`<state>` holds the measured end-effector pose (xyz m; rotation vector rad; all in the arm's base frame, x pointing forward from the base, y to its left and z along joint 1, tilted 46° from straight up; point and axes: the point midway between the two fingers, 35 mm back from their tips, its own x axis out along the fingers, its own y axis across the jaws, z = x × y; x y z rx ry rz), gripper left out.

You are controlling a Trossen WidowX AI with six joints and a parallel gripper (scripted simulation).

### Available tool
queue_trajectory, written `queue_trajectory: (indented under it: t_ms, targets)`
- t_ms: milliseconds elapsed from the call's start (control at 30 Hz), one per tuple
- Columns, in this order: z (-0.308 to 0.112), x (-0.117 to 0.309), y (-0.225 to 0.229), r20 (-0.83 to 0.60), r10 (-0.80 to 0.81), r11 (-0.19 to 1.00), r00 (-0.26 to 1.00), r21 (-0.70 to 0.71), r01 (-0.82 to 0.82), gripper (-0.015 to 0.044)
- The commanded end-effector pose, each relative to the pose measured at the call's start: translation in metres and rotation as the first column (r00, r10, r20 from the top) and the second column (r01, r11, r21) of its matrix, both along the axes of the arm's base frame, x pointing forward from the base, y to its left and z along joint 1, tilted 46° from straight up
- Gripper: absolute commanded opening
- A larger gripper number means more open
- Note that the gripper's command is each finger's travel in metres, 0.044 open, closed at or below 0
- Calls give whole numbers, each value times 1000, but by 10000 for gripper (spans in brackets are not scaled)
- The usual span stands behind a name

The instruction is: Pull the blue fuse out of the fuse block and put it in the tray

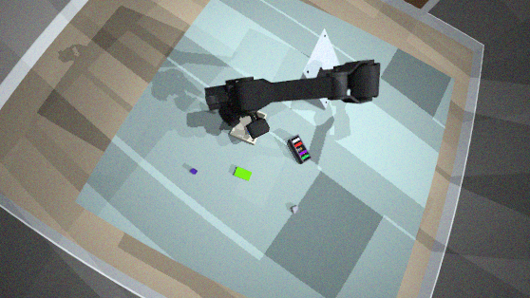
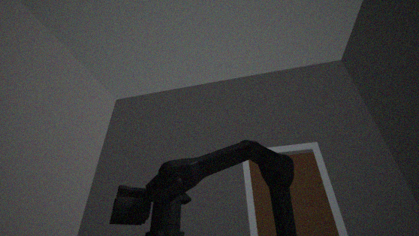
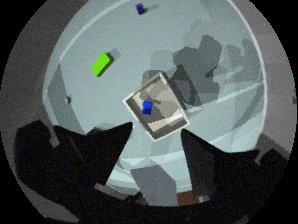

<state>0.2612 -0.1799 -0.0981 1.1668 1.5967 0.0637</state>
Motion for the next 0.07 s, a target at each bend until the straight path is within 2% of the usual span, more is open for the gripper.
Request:
queue_trajectory:
  t_ms: [0,33]
  targets:
    - [0,0,0,0,0,1000,1000,0,0,330]
    - [0,0,0,0,0,1000,1000,0,0,330]
